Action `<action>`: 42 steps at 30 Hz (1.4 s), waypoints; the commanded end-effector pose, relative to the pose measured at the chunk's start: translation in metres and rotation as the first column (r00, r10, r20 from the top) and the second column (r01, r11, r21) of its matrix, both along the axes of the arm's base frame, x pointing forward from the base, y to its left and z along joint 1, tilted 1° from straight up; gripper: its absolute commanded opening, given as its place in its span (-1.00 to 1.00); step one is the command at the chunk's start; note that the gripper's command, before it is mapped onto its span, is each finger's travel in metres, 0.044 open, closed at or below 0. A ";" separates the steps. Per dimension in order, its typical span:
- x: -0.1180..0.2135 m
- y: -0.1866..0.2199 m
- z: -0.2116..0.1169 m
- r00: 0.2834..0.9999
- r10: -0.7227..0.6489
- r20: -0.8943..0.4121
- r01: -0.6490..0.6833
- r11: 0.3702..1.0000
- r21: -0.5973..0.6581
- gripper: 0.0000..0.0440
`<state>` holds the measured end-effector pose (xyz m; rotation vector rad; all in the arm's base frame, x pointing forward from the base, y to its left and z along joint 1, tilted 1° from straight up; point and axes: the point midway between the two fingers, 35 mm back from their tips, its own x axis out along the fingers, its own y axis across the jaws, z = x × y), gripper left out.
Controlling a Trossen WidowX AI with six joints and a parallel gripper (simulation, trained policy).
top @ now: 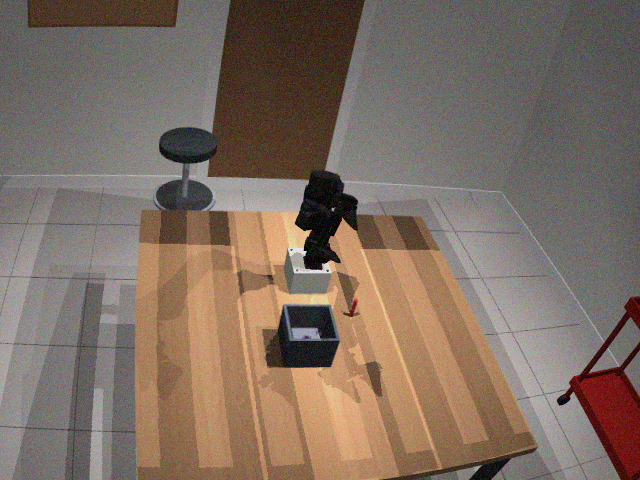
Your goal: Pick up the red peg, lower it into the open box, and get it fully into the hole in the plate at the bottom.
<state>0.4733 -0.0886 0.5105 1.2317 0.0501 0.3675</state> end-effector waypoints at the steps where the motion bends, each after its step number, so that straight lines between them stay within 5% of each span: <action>1: 0.004 0.017 -0.023 0.995 0.024 -0.097 -0.017 0.997 0.074 1.00; 18: -0.020 0.124 -0.128 0.815 0.214 -0.539 -0.017 0.938 0.346 1.00; 42: -0.155 0.252 -0.258 0.250 0.332 -0.910 0.162 0.912 0.377 0.96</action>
